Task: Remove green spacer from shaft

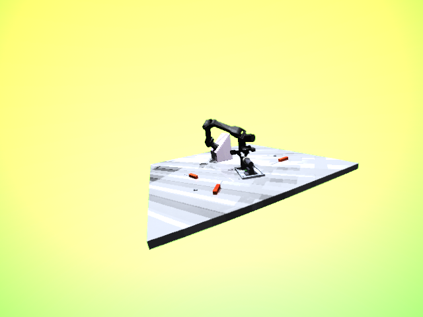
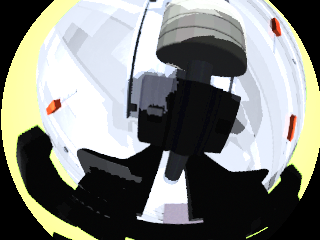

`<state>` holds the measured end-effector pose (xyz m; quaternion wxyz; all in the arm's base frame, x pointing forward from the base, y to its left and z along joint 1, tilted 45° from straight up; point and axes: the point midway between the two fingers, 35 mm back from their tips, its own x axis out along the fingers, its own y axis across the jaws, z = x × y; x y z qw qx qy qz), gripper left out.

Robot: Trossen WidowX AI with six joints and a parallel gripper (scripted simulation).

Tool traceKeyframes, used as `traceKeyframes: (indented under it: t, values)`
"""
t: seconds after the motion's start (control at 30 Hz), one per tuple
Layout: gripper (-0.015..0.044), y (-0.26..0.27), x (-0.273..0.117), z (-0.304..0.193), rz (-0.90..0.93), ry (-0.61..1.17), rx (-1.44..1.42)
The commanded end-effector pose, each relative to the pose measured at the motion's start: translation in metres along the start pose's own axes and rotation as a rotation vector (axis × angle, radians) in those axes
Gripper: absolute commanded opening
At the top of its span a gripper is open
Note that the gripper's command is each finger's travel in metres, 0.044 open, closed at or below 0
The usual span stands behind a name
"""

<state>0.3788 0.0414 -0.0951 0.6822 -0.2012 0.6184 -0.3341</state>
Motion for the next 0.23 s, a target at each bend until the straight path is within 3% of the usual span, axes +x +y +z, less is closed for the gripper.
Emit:
traceKeyframes:
  t: [0.0, 0.2]
  values:
    - [0.0184, -0.0001, 0.0001, -0.0003, -0.001, 0.001, -0.001]
    - [0.0341, 0.0001, -0.0023, -0.0002, 0.0, 0.0, -0.001]
